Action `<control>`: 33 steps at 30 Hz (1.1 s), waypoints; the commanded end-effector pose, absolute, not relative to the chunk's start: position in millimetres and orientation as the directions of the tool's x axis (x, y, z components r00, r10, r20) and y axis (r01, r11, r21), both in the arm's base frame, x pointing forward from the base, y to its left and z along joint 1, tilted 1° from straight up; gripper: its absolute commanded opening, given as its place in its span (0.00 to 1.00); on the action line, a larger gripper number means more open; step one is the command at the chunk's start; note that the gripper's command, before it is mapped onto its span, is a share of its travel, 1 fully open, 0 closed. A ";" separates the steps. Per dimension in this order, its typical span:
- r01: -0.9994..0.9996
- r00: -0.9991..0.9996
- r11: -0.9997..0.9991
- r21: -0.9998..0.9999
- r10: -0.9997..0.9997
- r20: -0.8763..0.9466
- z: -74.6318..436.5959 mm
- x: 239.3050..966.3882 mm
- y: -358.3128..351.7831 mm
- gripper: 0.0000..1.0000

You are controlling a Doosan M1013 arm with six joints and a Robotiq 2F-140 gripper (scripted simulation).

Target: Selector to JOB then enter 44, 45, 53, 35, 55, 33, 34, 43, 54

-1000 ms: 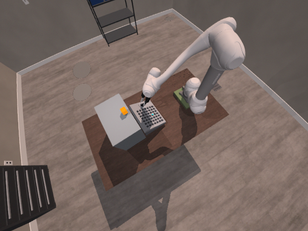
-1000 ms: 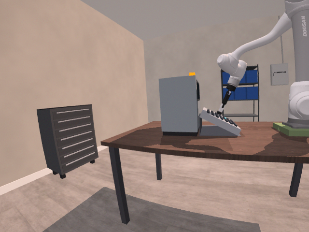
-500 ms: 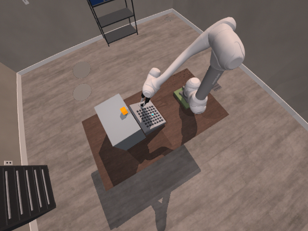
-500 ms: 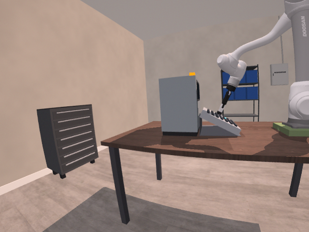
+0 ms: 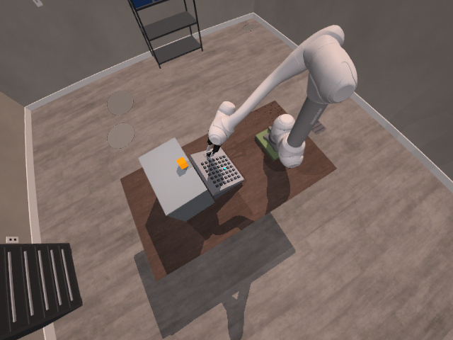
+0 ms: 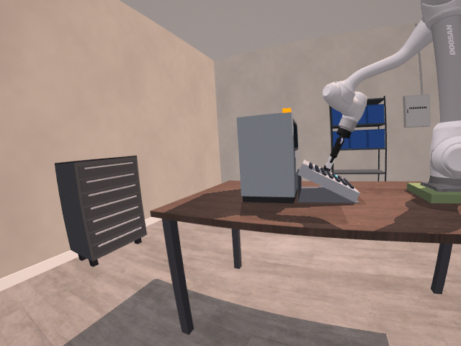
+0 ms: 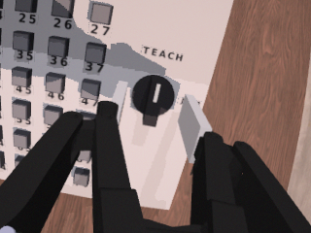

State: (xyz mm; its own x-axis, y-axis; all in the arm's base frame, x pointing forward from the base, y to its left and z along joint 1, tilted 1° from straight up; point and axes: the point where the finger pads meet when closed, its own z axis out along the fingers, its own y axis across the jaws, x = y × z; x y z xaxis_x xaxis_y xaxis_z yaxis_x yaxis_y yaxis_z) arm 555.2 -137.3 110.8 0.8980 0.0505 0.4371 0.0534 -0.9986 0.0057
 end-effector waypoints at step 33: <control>0.053 0.898 -0.999 0.006 0.051 0.437 101.3 559.8 -137.1 0.33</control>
